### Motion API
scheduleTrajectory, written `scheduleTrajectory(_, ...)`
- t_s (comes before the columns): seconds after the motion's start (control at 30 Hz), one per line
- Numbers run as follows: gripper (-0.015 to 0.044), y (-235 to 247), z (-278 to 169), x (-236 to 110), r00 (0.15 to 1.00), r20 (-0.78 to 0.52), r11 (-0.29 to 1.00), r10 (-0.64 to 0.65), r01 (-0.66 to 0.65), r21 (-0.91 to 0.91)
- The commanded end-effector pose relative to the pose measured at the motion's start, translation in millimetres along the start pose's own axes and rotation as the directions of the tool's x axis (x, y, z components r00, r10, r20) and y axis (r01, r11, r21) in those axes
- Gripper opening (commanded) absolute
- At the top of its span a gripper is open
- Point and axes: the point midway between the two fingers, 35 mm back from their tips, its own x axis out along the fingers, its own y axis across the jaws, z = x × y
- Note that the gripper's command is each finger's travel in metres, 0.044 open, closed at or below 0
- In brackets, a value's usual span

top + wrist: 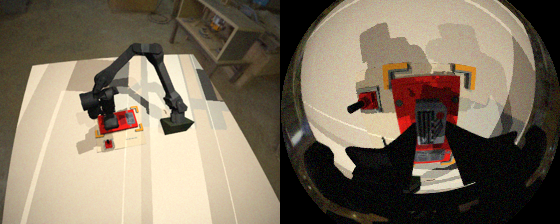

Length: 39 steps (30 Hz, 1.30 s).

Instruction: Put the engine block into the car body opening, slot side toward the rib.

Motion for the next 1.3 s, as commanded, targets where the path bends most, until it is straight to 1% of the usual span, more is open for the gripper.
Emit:
scheduleTrajectory(0.0, 0.0159, -0.6, 0.2, 0.9, 1.0, 0.002, 1.0, -0.005, 0.005, -0.002)
scheduleTrajectory(1.27, 0.0159, -0.9, 0.3, 9.8, 1.0, 0.002, 1.0, -0.006, 0.006, -0.017)
